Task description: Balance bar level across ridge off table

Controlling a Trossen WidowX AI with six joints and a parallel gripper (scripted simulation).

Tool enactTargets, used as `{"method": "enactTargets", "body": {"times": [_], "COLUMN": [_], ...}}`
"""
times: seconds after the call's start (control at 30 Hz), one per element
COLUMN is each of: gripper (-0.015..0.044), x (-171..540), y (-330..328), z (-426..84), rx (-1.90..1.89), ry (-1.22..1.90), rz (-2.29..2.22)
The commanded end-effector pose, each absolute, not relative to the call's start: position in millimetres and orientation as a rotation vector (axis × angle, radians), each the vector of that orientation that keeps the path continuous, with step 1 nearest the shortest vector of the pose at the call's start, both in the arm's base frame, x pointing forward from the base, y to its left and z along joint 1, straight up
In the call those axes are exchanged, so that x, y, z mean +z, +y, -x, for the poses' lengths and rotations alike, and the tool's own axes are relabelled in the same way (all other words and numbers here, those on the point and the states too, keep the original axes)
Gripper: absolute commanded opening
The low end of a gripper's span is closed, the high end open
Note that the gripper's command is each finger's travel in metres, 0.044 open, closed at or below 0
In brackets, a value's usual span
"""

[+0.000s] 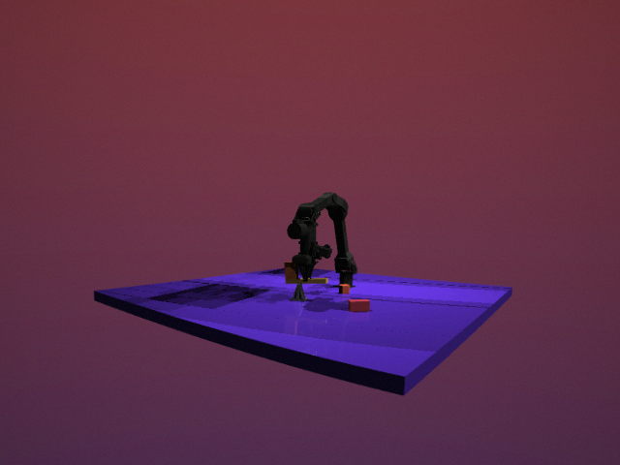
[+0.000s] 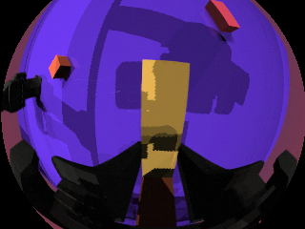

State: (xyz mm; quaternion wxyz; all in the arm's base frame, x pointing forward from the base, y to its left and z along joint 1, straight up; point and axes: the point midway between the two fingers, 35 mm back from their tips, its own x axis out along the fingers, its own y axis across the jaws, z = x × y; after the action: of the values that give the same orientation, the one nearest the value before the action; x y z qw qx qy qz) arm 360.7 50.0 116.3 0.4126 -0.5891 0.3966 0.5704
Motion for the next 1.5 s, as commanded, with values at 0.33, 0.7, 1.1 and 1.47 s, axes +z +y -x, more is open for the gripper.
{"method": "enactTargets", "body": {"times": [0.33, 0.7, 1.1, 1.47], "gripper": [0.0, 0.0, 0.0, 0.0], "x": [114.3, 113.5, 112.5, 111.6], "y": [50.2, 50.3, 50.4, 50.5], "z": [-360.6, -360.6, -360.4, -360.3], "rx": [1.435, 1.435, 1.435, 1.435], "ry": [0.997, 0.997, 0.997, 0.997], "rz": [1.48, 1.48, 1.48, 1.479]}}
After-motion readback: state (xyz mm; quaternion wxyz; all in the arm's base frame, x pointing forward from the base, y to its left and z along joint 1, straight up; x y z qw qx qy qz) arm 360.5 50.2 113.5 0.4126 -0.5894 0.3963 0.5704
